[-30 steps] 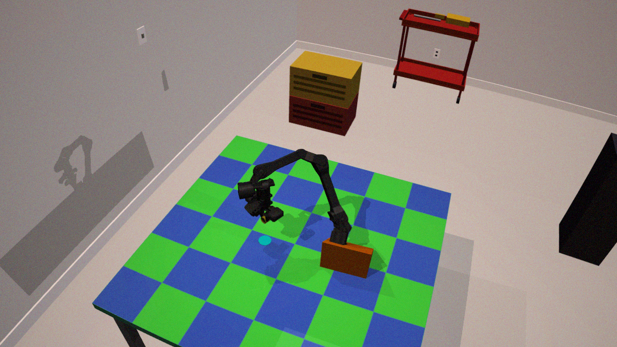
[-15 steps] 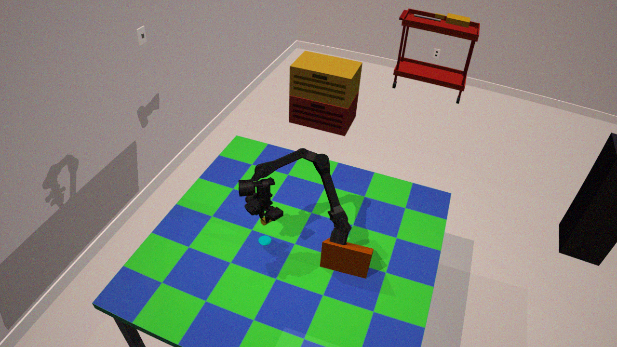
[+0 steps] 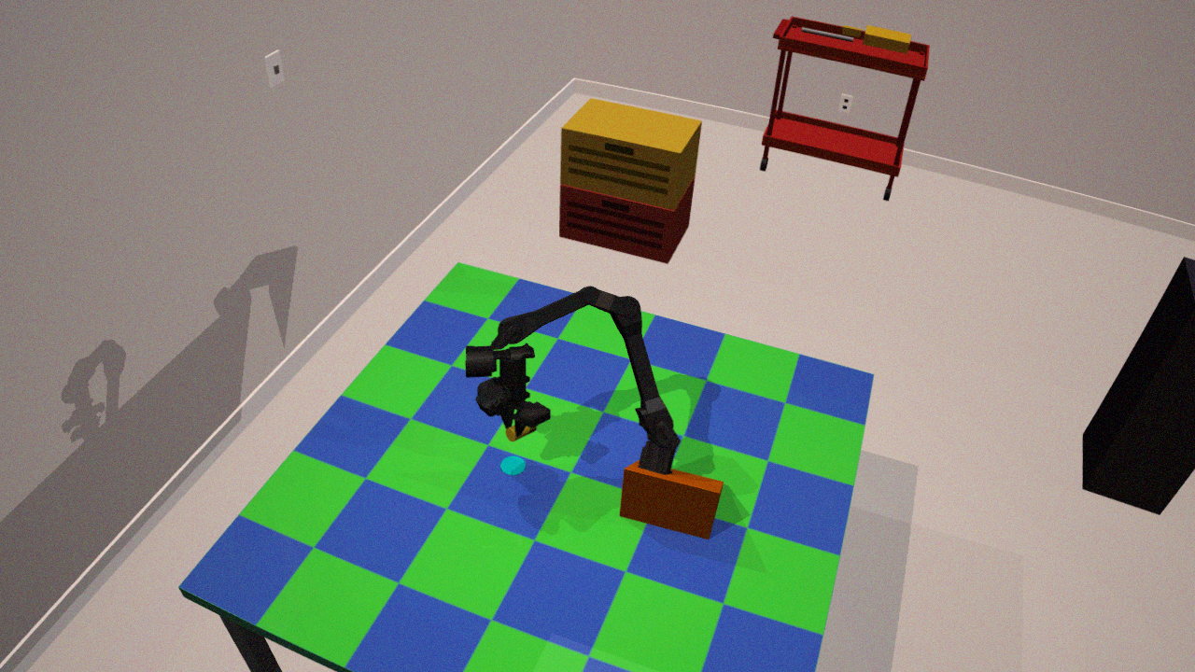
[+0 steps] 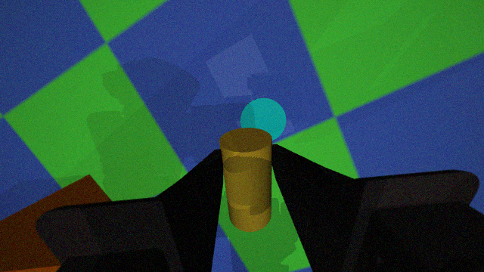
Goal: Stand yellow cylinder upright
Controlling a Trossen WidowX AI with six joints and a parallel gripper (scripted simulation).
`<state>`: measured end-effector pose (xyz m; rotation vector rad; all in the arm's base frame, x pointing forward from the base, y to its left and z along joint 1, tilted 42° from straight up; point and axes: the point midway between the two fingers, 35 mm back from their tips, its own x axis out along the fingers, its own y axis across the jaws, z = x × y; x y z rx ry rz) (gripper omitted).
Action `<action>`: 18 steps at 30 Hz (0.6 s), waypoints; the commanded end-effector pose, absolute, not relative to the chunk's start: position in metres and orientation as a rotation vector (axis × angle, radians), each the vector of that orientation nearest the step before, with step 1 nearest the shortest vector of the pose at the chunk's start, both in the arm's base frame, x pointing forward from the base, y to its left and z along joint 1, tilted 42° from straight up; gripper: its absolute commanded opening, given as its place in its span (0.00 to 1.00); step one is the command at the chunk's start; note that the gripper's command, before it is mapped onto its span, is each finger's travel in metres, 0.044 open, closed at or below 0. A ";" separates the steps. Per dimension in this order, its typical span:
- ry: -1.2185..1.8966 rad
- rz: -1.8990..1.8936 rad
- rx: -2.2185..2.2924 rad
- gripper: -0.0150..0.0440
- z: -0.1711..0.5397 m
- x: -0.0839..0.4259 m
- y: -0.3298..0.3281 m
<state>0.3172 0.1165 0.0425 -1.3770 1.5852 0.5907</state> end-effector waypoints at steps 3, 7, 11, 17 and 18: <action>1.582 0.631 -1.342 0.43 0.039 0.314 0.114; 1.576 0.655 -1.317 0.43 0.037 0.314 0.114; 1.568 0.678 -1.291 0.43 0.035 0.313 0.113; 1.554 0.713 -1.254 0.43 0.033 0.313 0.111; 1.551 0.719 -1.248 0.43 0.033 0.313 0.111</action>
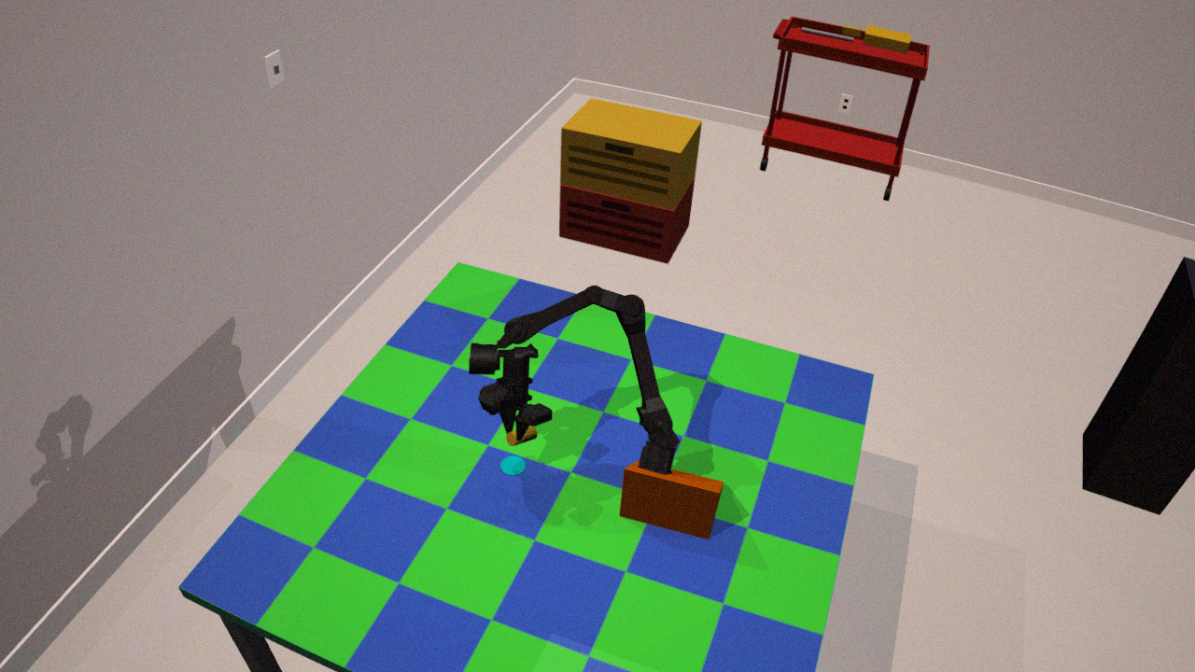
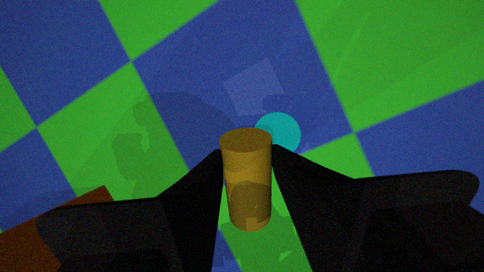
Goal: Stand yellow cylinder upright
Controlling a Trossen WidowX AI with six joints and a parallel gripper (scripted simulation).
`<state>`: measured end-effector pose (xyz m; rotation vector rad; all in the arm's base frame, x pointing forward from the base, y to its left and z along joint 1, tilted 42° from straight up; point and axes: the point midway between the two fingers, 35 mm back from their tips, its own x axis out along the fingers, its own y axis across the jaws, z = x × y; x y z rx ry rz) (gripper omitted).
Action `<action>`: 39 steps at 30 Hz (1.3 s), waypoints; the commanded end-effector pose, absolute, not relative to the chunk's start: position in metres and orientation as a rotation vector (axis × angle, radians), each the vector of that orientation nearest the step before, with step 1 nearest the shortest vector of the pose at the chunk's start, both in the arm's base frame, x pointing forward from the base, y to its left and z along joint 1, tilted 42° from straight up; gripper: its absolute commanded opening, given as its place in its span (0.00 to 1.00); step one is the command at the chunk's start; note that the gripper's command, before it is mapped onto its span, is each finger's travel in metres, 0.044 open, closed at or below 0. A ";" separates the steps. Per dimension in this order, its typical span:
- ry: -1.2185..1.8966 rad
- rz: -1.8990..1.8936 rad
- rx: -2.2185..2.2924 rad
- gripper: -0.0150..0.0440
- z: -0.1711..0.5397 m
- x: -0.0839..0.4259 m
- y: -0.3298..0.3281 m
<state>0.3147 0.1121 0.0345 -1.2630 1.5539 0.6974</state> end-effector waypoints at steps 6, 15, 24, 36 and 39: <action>1.534 0.753 -1.212 0.43 0.030 0.312 0.110; 1.503 0.802 -1.160 0.43 0.028 0.311 0.109; 1.466 0.848 -1.111 0.43 0.026 0.311 0.108; 1.409 0.907 -1.049 0.43 0.024 0.311 0.107; 1.393 0.920 -1.035 0.43 0.024 0.311 0.107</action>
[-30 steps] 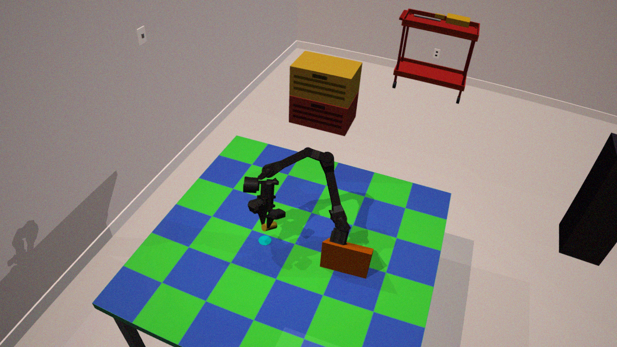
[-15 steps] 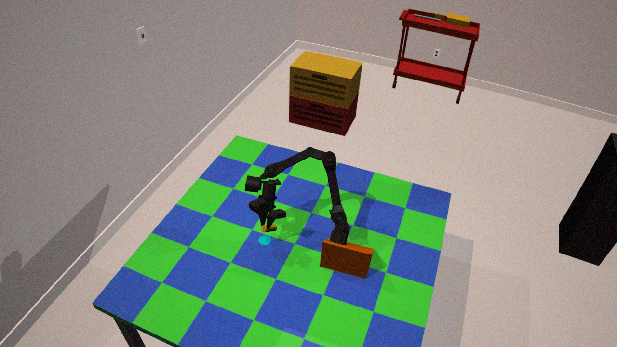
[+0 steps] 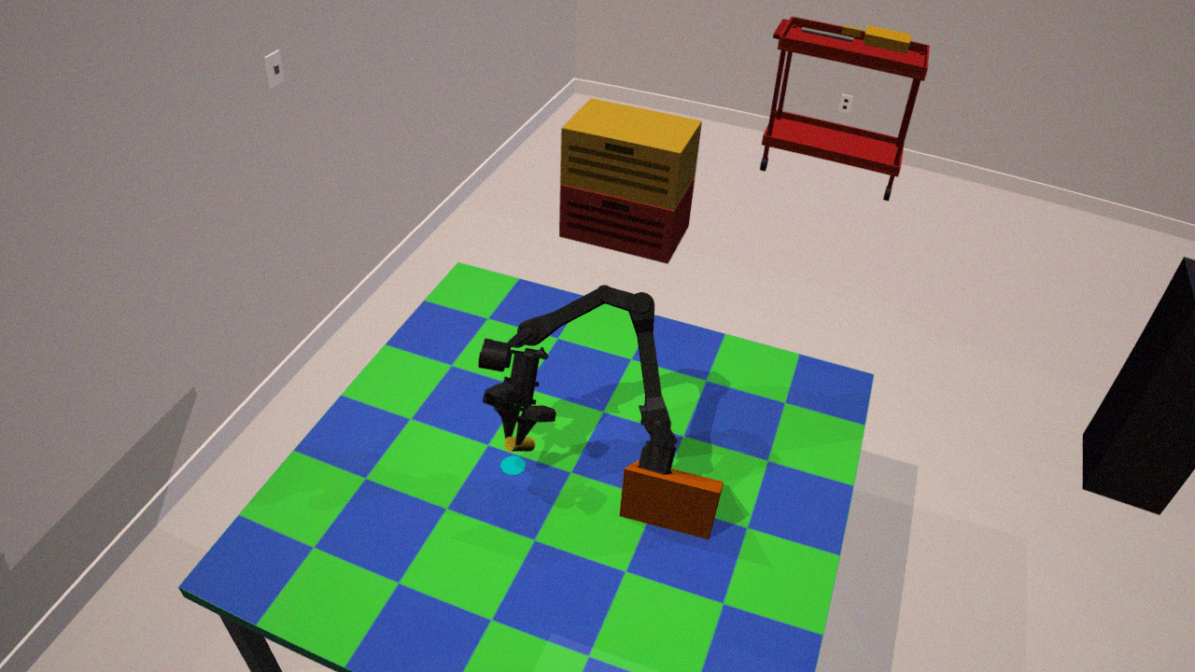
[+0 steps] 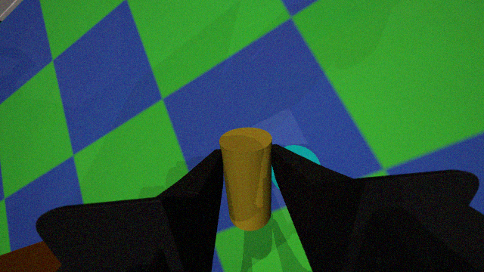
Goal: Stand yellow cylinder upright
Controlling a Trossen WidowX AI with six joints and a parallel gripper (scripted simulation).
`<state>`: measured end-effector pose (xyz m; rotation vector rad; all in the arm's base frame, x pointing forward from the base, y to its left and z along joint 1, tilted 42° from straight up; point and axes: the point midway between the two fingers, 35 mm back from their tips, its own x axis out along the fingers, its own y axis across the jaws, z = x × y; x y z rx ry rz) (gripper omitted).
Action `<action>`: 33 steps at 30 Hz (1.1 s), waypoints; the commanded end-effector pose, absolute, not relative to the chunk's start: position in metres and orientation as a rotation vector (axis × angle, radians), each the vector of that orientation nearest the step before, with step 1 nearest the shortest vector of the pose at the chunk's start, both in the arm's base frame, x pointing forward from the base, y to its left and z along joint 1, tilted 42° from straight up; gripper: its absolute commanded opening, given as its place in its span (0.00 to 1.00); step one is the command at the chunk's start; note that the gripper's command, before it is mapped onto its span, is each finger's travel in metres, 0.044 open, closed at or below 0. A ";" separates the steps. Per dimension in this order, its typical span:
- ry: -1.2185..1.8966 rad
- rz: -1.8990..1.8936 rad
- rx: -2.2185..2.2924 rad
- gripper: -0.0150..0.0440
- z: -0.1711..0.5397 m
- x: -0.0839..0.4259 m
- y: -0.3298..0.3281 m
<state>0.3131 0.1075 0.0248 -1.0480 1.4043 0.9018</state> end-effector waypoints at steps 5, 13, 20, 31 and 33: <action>1.366 0.943 -1.012 0.43 0.023 0.311 0.107; 1.320 0.977 -0.977 0.43 0.023 0.312 0.107; 1.277 1.005 -0.948 0.43 0.023 0.312 0.106; 1.204 1.045 -0.907 0.43 0.025 0.313 0.106; 1.190 1.052 -0.900 0.43 0.025 0.313 0.106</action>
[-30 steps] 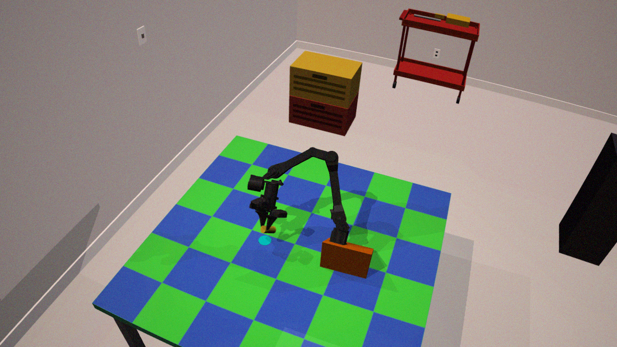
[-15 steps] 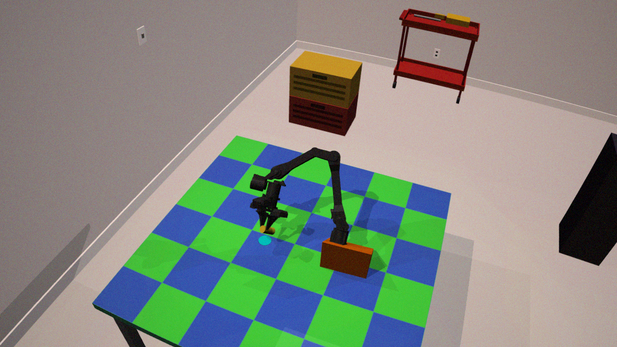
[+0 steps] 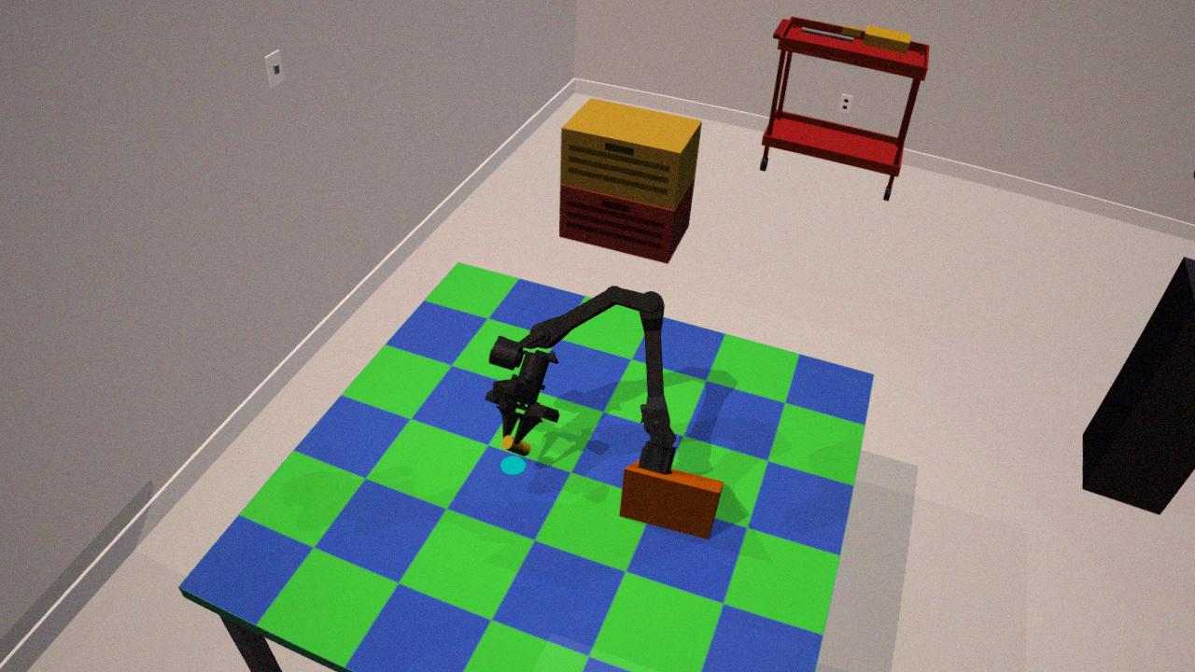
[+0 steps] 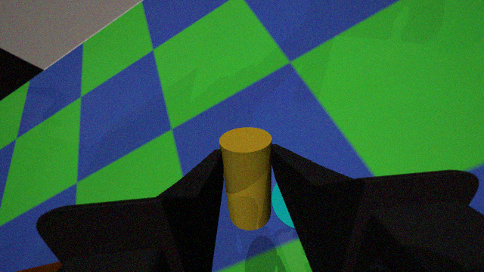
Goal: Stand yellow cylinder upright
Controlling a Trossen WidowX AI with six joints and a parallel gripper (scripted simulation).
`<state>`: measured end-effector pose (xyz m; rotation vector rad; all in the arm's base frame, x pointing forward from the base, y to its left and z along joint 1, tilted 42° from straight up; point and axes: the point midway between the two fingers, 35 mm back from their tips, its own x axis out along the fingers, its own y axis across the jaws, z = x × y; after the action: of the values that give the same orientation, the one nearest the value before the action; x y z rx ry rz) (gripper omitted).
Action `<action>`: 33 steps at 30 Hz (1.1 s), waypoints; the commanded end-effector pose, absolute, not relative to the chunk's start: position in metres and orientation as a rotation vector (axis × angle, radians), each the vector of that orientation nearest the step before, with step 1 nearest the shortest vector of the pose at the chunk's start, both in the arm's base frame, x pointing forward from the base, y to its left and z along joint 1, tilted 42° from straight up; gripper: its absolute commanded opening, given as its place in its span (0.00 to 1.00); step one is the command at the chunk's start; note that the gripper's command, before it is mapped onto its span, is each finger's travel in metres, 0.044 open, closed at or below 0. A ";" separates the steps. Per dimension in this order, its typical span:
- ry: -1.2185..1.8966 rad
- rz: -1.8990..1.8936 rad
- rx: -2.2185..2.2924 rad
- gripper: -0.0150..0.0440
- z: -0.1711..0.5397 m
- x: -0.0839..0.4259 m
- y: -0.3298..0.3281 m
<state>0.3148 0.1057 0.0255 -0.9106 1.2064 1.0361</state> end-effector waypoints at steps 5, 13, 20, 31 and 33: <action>1.155 1.068 -0.884 0.43 0.026 0.313 0.106; 1.096 1.092 -0.860 0.43 0.028 0.314 0.105; 1.043 1.111 -0.842 0.43 0.030 0.314 0.105; 0.957 1.137 -0.817 0.43 0.034 0.315 0.104; 0.941 1.141 -0.813 0.43 0.034 0.315 0.103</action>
<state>0.3173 0.1033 0.0343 -0.8200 0.9612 1.1295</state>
